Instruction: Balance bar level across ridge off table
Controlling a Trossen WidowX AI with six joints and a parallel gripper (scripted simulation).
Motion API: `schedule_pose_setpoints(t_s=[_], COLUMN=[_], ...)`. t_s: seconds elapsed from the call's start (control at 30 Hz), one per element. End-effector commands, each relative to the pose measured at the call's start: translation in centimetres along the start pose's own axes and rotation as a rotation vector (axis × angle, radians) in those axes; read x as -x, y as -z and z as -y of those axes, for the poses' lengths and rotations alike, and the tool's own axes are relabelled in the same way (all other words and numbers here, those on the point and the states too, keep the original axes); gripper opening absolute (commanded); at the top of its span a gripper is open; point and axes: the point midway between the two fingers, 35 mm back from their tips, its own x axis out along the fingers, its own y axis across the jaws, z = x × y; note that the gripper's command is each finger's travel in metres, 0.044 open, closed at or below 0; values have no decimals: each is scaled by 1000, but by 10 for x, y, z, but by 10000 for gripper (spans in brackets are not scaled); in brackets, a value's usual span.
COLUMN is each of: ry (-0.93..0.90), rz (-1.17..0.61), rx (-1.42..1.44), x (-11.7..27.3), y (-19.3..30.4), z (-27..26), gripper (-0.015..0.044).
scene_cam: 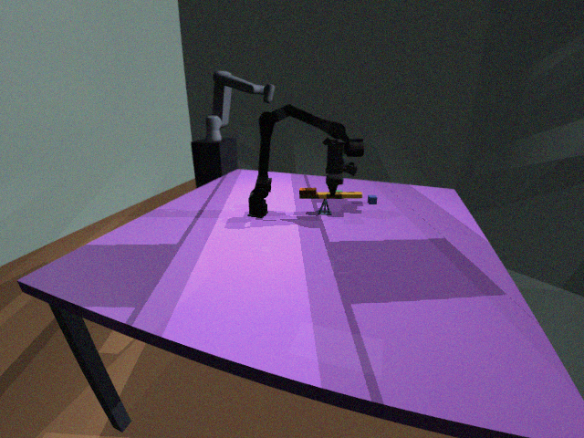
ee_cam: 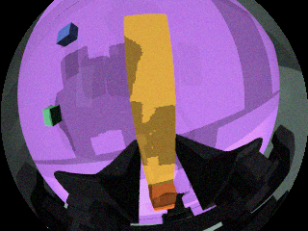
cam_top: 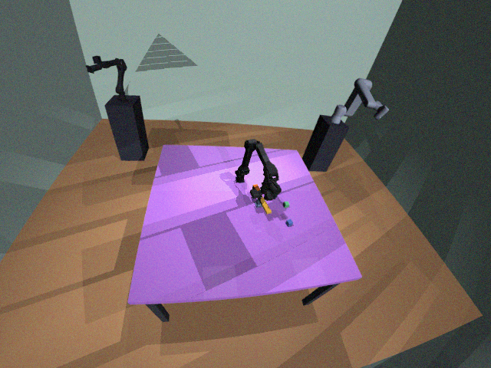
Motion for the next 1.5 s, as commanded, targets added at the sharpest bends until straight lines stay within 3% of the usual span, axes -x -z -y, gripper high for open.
schedule_pose_setpoints(t_s=[0.0, 1.47], ry=[-5, -5], rz=[1, 1], rx=[-4, -4], x=[-1, -4], y=[0, 0], z=[-1, -1], gripper=[0, 0])
